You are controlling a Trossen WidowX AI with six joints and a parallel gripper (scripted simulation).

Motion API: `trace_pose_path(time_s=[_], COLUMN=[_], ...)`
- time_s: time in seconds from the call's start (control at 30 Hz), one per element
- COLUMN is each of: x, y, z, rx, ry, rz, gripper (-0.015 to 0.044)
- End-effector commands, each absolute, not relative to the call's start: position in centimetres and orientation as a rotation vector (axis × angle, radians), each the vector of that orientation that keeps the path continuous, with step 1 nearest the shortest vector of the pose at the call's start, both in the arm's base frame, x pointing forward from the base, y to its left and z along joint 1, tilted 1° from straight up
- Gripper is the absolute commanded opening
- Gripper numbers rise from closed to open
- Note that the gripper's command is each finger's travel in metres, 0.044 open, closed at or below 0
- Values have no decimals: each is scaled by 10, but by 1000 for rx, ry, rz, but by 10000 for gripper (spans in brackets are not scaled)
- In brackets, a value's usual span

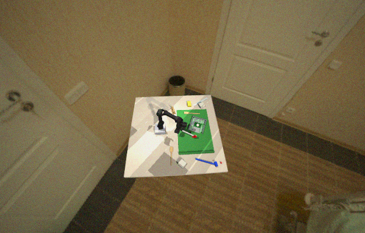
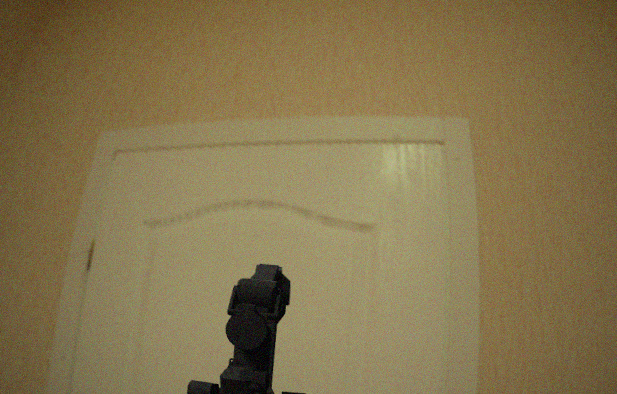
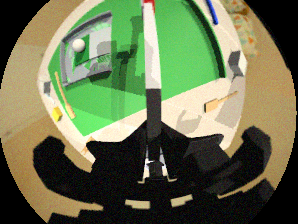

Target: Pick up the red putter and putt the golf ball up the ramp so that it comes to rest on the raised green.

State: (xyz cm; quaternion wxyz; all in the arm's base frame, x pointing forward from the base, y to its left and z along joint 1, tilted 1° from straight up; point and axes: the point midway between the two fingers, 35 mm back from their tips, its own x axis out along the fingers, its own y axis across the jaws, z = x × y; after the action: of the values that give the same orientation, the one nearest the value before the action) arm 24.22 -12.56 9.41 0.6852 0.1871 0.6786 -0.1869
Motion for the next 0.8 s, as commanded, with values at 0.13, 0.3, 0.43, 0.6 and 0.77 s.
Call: trace_pose_path(time_s=[0.13,0.3,0.43,0.6,0.77], x=[242,242,242,242,242], y=[-126,-126,-126,-126,-126], z=[98,98,98,98,98], rx=[418,418,418,418,418], ry=[1517,1517,1517,1517,1517], rz=[-419,-419,-419,-419,-419], gripper=[0,0,0,0,0])
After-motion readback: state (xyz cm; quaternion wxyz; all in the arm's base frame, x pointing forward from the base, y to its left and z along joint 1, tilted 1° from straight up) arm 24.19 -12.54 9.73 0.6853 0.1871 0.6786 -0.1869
